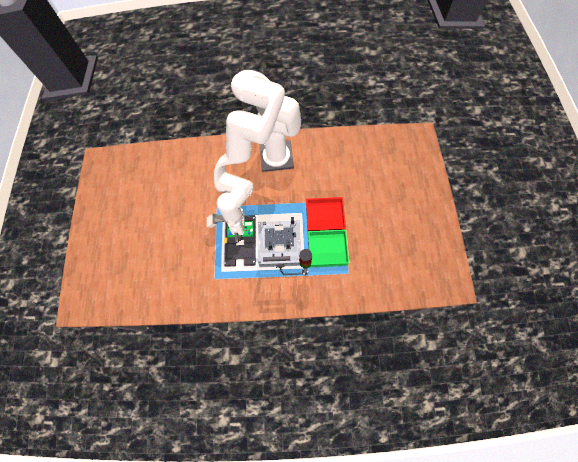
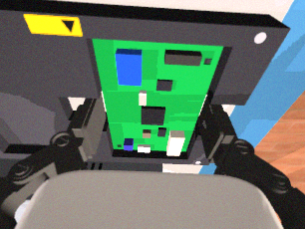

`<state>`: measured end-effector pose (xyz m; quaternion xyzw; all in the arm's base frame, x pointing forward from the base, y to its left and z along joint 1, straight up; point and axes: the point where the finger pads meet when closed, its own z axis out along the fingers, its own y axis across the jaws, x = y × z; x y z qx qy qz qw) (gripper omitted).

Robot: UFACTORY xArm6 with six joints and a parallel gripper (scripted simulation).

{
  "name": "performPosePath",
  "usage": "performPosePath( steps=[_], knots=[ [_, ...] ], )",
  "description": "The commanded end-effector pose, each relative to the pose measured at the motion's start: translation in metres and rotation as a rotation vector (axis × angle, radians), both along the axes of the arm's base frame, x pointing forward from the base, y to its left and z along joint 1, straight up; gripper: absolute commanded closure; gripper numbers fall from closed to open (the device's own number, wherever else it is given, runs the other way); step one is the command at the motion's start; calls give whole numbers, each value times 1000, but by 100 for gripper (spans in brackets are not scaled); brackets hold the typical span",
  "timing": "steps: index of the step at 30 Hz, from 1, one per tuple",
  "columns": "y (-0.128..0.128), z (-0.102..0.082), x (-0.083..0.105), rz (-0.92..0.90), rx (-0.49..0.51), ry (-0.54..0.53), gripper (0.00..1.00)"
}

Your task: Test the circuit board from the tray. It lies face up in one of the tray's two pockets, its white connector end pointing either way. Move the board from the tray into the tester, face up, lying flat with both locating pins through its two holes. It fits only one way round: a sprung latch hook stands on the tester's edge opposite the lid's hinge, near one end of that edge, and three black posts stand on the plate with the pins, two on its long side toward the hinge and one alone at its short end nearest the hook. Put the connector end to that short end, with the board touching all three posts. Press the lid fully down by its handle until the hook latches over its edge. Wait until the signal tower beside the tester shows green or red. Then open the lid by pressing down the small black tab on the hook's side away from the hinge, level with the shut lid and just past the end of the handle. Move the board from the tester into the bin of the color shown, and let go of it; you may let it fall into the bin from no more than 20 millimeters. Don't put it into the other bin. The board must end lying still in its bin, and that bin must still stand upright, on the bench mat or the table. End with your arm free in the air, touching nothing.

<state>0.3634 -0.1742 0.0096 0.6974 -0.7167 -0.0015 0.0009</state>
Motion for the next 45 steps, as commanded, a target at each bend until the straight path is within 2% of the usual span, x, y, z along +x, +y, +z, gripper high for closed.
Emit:
performPosePath(
  steps=[1, 10, 11, 24, 25, 45],
  knots=[
    [-1, 1, 1, 0, -2, -3, 11],
    [-1, 1, 1, 0, -2, -3, 11],
    [-1, 1, 1, 0, -2, -3, 15],
    [-1, 1, 1, 0, -2, -3, 15],
    [-1, 1, 1, 0, -2, -3, 19],
    [-1, 1, 1, 0, -2, -3, 21]
  ],
)
